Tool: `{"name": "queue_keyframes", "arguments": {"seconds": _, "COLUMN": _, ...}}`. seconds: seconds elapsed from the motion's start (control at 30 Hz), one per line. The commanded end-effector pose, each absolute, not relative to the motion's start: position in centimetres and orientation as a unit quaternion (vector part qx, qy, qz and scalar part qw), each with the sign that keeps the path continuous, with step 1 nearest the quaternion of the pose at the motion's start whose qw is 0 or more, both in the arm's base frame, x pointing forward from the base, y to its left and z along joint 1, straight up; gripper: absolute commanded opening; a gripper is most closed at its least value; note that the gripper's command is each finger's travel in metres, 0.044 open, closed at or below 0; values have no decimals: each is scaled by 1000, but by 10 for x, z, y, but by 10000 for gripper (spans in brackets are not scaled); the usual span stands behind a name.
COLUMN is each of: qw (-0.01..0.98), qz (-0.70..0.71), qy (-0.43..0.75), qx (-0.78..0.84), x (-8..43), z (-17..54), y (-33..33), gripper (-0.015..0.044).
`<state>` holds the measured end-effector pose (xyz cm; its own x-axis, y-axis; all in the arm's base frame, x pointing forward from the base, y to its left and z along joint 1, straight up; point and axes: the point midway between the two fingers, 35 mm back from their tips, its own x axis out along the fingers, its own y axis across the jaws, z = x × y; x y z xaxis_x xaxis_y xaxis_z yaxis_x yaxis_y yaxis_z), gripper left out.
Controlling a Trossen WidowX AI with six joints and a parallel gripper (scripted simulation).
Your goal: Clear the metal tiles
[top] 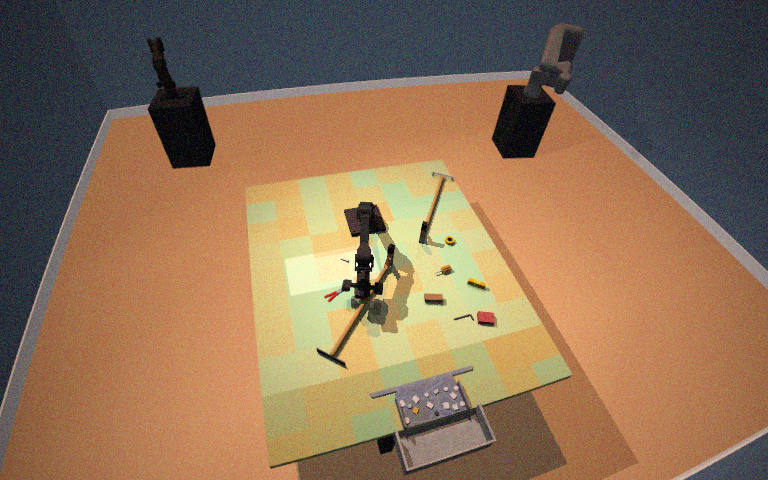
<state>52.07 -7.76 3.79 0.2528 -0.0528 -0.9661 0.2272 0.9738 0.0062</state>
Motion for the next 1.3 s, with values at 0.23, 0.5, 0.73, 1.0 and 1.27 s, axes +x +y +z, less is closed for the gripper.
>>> {"name": "queue_keyframes", "arguments": {"seconds": 0.23, "qw": 791, "qz": -89, "qy": 602, "qx": 71, "x": 530, "z": 38, "y": -67, "gripper": 0}}
{"name": "queue_keyframes", "arguments": {"seconds": 0.5, "qw": 792, "qz": -89, "qy": 600, "qx": 72, "x": 534, "z": 38, "y": -60, "gripper": 0}}
{"name": "queue_keyframes", "arguments": {"seconds": 0.73, "qw": 793, "qz": -89, "qy": 599, "qx": 72, "x": 538, "z": 38, "y": -54, "gripper": 0}}
{"name": "queue_keyframes", "arguments": {"seconds": 1.0, "qw": 794, "qz": -88, "qy": 598, "qx": 73, "x": 542, "z": 38, "y": -48, "gripper": 0}}
{"name": "queue_keyframes", "arguments": {"seconds": 1.27, "qw": 795, "qz": -88, "qy": 596, "qx": 73, "x": 546, "z": 38, "y": -41, "gripper": 0}}
